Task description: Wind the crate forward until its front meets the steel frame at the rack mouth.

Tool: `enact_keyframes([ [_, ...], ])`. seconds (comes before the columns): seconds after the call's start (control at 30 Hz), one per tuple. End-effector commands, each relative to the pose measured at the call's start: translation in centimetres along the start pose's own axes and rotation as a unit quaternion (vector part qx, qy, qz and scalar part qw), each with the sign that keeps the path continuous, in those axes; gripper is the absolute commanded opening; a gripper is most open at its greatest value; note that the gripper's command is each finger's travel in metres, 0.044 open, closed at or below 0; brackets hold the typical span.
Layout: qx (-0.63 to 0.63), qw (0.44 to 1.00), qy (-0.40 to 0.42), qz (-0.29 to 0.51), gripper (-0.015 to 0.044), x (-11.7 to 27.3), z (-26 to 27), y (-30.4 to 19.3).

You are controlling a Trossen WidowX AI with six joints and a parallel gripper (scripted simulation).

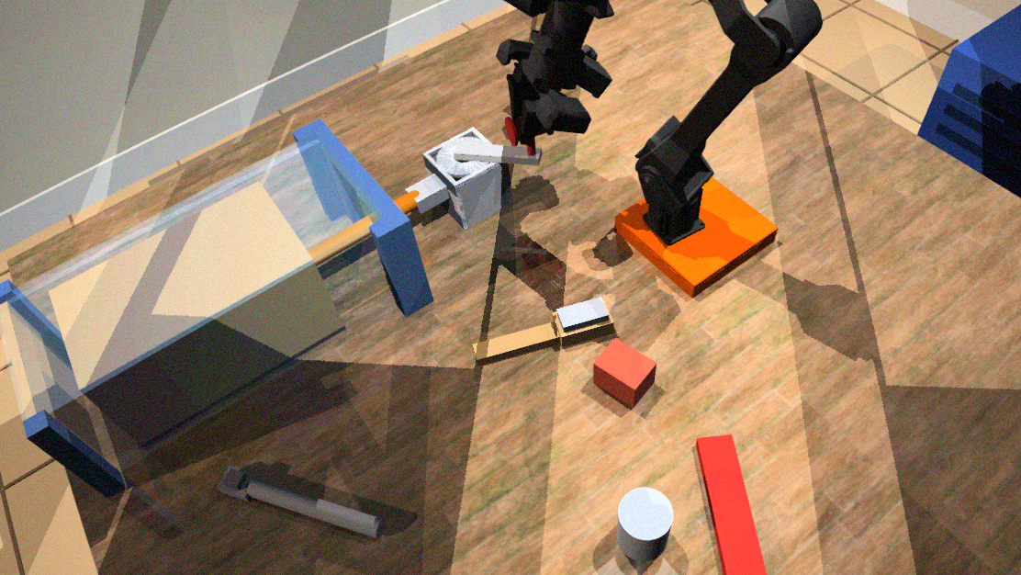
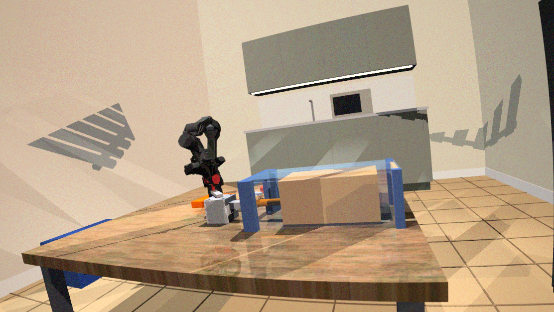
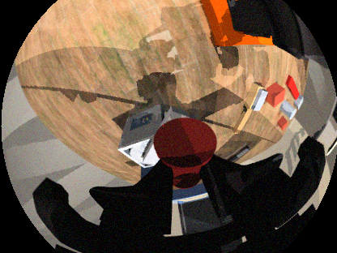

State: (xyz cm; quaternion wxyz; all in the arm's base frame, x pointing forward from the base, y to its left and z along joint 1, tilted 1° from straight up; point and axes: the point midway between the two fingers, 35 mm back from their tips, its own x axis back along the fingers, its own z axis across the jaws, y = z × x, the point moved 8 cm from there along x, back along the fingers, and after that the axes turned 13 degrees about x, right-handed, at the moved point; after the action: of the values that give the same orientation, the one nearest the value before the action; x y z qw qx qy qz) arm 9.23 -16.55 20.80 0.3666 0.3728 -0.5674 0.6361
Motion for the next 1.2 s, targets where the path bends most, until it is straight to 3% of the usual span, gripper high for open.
enact_keyframes([
  [0.0,-0.002,1.0,0.011,-0.017,0.0,0.1,1.0,0.7],
  [1.17,-0.001,1.0,0.013,-0.017,0.0,0.5,4.5,2.1],
])
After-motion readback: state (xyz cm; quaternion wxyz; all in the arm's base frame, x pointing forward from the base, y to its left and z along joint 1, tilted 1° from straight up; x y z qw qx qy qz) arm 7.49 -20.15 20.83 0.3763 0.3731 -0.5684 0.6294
